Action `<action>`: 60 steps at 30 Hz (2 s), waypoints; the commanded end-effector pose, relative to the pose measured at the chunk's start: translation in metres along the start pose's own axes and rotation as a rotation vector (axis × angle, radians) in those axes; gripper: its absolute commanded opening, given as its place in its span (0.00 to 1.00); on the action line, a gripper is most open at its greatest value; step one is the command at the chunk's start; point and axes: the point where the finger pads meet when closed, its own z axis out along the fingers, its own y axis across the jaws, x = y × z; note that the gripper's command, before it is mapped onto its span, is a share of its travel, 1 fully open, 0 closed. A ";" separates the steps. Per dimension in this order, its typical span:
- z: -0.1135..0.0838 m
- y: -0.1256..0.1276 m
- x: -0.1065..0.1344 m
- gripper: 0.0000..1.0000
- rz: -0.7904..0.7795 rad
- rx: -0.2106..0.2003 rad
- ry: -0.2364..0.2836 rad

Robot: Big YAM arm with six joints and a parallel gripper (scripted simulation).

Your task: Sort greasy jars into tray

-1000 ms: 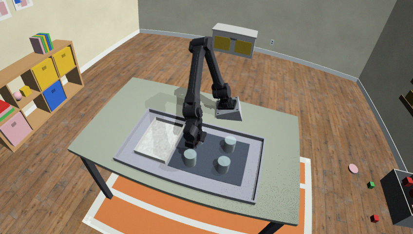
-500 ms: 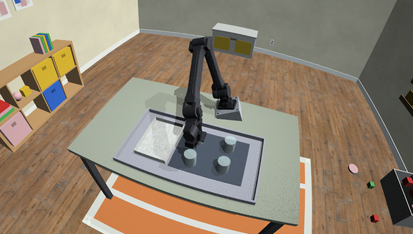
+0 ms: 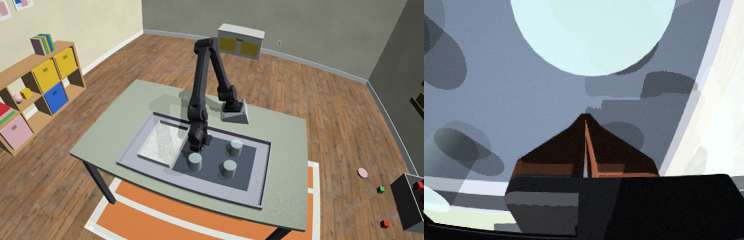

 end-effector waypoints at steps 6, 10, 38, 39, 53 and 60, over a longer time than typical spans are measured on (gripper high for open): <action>-0.005 -0.005 -0.006 0.00 0.005 -0.002 -0.027; -0.005 -0.005 -0.006 0.00 0.005 -0.002 -0.027; -0.013 -0.005 -0.005 0.00 0.005 -0.002 -0.027; -0.020 -0.005 -0.005 0.00 0.005 -0.002 -0.027; -0.081 -0.005 -0.004 0.00 0.005 -0.002 -0.027; -0.082 0.027 -0.003 0.00 0.005 -0.002 -0.027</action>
